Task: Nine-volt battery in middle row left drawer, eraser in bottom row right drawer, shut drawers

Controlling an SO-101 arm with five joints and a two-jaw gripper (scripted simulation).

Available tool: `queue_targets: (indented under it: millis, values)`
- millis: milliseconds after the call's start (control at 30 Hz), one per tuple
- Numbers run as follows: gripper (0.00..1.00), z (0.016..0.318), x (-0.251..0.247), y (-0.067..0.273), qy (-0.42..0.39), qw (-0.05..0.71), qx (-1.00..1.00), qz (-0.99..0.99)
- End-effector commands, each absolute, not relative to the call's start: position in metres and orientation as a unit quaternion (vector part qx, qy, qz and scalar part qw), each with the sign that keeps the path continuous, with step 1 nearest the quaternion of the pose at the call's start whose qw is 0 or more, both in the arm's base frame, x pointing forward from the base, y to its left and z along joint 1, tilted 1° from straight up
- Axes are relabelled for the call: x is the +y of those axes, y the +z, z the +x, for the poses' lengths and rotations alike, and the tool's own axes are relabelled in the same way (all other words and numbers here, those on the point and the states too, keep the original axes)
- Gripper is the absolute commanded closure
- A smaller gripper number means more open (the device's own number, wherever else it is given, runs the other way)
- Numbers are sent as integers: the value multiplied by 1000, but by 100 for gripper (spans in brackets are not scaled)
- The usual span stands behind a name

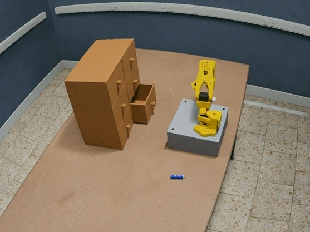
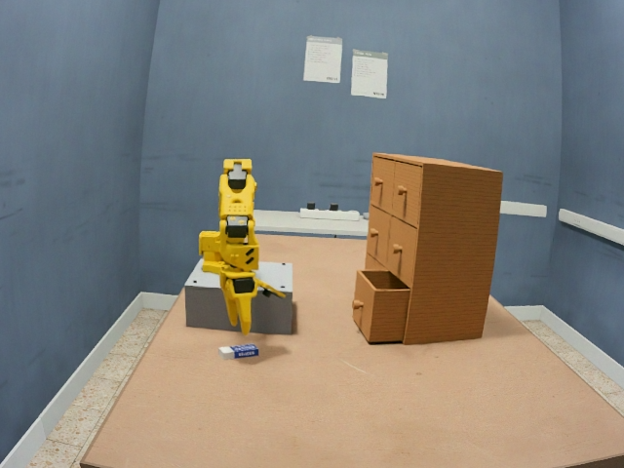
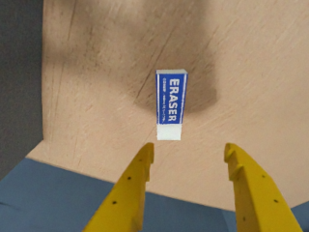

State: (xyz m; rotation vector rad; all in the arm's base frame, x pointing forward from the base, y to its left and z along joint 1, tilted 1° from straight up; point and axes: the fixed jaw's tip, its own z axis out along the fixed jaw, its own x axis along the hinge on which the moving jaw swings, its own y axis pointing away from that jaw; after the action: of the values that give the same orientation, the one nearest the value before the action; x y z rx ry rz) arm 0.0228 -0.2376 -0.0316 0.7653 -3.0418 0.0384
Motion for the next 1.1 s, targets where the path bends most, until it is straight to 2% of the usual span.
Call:
queue_targets:
  millis: [0,1067]
  values:
    - [73,21,-233,-37,2,0,-970,245]
    - [73,21,-235,-51,2,0,-970,245]
